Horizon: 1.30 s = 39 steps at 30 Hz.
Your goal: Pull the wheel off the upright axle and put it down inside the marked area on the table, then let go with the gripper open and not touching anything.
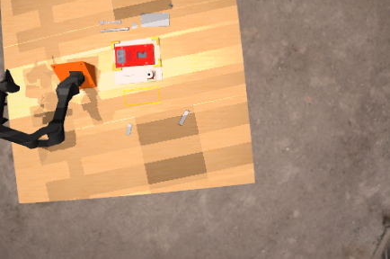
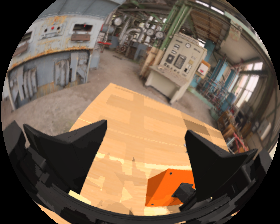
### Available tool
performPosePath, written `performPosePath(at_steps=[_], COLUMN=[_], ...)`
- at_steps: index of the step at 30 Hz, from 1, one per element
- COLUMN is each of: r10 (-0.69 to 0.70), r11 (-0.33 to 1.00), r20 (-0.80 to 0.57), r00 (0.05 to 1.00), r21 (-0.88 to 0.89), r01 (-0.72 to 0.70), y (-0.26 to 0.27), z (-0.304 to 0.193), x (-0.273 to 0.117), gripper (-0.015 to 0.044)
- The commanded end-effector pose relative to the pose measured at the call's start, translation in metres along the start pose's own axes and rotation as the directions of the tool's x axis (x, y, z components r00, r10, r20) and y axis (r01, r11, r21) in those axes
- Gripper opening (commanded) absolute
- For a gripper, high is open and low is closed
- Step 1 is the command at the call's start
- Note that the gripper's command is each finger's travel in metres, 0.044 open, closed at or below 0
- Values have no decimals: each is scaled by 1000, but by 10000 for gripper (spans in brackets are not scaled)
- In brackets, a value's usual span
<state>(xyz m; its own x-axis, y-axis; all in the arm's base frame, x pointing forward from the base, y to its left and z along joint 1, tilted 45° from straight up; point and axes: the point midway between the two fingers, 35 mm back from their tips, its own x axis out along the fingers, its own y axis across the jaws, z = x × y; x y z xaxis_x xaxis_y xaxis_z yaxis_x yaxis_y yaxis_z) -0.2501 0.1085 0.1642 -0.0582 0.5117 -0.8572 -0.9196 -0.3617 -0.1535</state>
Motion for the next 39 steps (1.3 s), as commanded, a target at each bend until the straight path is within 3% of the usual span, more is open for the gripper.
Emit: performPosePath(at_steps=[1, 4, 19, 24, 39], r10=[-3, -45, -272, -311, -402], r11=[1000, 995, 806, 777, 344], r20=[-1, -16, -186, -218, -418], r00=[1000, 999, 944, 925, 815], r21=[6, 84, 493, 502, 755], r01=[3, 46, 329, 380, 558], y=[-1, -12, -107, -138, -247], z=[1, 12, 61, 65, 66], x=[1, 10, 69, 73, 108], gripper=[374, 300, 300, 300, 300])
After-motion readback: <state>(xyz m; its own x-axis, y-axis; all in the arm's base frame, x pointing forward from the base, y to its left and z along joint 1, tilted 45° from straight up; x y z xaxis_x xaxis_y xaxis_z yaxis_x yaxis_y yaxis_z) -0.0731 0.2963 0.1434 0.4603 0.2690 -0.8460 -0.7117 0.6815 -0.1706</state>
